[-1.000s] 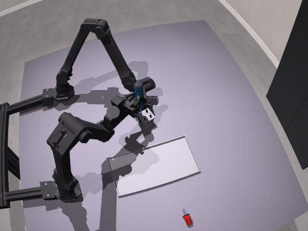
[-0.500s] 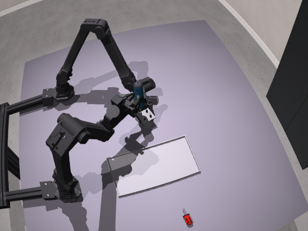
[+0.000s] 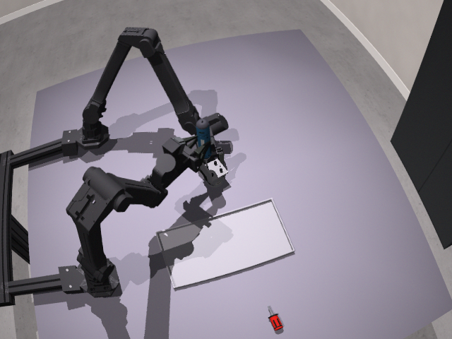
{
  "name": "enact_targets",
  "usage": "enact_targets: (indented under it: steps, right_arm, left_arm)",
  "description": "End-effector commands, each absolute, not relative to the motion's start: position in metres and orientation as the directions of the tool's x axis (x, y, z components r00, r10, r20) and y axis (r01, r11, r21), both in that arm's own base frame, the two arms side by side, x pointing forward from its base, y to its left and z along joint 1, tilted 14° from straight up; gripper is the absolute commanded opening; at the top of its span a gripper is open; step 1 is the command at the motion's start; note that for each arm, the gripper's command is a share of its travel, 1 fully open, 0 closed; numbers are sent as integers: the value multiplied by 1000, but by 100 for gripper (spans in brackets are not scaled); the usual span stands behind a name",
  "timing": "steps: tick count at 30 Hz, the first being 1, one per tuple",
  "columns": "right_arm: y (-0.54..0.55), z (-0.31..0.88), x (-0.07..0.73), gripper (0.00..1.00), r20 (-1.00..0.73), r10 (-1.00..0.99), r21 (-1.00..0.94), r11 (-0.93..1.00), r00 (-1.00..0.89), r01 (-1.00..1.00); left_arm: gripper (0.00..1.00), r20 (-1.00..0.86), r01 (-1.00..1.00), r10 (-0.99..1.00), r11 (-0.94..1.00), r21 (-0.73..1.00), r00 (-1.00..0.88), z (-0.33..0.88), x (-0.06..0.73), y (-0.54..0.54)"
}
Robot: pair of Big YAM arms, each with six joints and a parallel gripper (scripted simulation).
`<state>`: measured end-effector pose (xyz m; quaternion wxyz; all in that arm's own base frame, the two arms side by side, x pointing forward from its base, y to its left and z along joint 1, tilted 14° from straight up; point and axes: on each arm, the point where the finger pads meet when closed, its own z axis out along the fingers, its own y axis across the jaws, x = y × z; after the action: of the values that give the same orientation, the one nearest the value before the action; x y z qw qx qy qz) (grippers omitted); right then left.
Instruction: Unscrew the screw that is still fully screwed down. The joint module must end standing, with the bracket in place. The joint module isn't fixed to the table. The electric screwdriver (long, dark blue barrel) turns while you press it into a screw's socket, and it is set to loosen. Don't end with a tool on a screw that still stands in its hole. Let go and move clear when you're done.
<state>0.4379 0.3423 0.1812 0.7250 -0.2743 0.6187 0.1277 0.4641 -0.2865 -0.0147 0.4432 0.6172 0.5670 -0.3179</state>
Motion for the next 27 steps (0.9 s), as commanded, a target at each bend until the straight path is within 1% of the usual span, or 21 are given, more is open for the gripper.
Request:
enact_targets:
  steps: [1,27]
  right_arm:
    - [358,225,439,42,-955,-108,-244,818,278,-521]
    - [359,234,438,42,-951,-97,-244,819,293,-519]
  left_arm:
    - [59,-893,977,415,45,209,172,-16,478,-286]
    - [59,-893,977,415,45,209,172,-16,478,-286]
